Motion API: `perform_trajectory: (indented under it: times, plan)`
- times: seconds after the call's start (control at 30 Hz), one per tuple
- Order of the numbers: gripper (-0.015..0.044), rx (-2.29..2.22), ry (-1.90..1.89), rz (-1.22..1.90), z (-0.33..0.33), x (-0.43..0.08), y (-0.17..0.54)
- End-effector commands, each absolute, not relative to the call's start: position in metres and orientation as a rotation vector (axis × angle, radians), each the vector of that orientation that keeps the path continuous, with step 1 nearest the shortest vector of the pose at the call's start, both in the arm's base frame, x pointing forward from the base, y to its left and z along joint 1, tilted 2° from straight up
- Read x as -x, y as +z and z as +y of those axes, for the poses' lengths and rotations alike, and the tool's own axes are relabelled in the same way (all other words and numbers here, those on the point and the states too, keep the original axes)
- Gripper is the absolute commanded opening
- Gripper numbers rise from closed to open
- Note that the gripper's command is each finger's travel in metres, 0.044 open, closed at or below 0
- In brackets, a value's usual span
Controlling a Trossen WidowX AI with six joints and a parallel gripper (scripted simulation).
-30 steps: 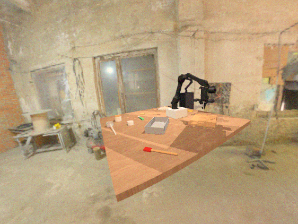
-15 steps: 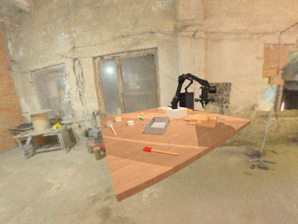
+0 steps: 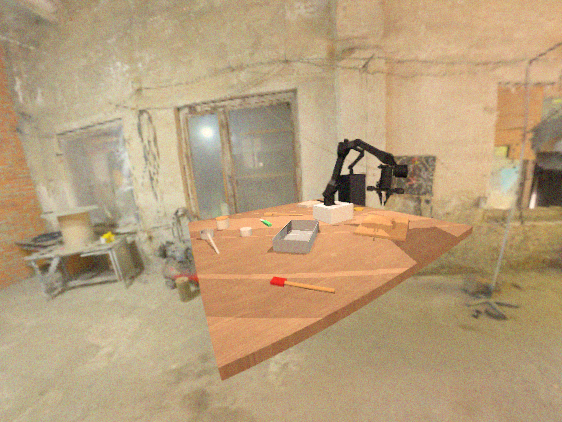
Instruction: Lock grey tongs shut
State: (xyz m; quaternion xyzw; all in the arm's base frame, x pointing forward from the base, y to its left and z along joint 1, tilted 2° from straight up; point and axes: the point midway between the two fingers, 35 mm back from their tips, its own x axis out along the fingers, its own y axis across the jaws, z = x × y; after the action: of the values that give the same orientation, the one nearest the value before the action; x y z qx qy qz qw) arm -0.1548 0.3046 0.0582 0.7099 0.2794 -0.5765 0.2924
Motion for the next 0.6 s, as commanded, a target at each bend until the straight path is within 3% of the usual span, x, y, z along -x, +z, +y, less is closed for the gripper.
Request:
perform_trajectory:
  times: [0.0, 0.57]
  plan:
    - [-0.0150, -2.019, -1.424, 0.718, 0.299, 0.153, 0.054]
    - [-0.0150, -2.584, -0.863, 0.911, 0.290, 0.158, 0.068]
